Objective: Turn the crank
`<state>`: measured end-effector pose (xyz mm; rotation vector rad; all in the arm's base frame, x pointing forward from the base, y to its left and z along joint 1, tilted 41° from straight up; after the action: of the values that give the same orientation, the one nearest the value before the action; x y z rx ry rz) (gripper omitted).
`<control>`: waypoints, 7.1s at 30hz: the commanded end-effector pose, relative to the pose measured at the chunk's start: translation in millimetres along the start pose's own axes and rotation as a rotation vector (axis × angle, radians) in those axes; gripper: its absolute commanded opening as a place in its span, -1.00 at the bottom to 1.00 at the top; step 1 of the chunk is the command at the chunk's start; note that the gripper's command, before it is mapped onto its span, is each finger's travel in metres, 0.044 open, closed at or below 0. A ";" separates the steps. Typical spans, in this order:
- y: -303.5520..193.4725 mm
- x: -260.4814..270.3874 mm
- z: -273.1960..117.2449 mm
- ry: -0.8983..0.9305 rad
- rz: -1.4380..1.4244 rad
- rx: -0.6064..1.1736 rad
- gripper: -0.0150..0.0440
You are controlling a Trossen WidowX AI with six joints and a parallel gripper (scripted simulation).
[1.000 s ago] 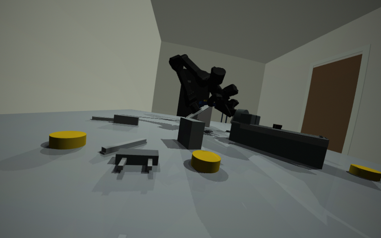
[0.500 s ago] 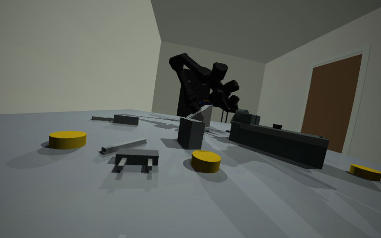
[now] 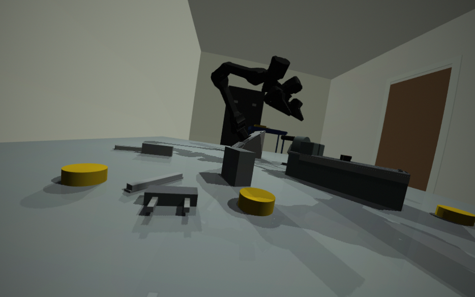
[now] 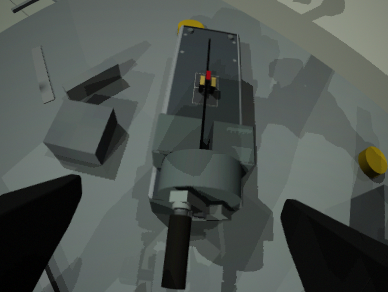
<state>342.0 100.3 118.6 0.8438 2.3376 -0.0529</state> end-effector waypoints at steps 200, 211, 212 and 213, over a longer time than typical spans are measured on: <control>-67.2 0.2 61.9 -0.016 0.004 0.009 -0.49; -67.9 -3.2 61.8 -0.016 0.004 0.009 -0.49; -68.0 -3.5 61.8 -0.016 0.004 0.009 -0.49; -68.0 -3.8 61.8 -0.016 0.004 0.009 -0.49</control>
<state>336.3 32.5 54.6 0.8439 2.3468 -0.0622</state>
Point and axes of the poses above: the point midway between the two fingers, 35 mm back from their tips, its own z axis out along the fingers, its own x axis across the jaws, y = z × x, the point moved 9 cm from there along -z, back along the fingers, and after that the axes turned 13 degrees about -z, right-handed, at the moved point
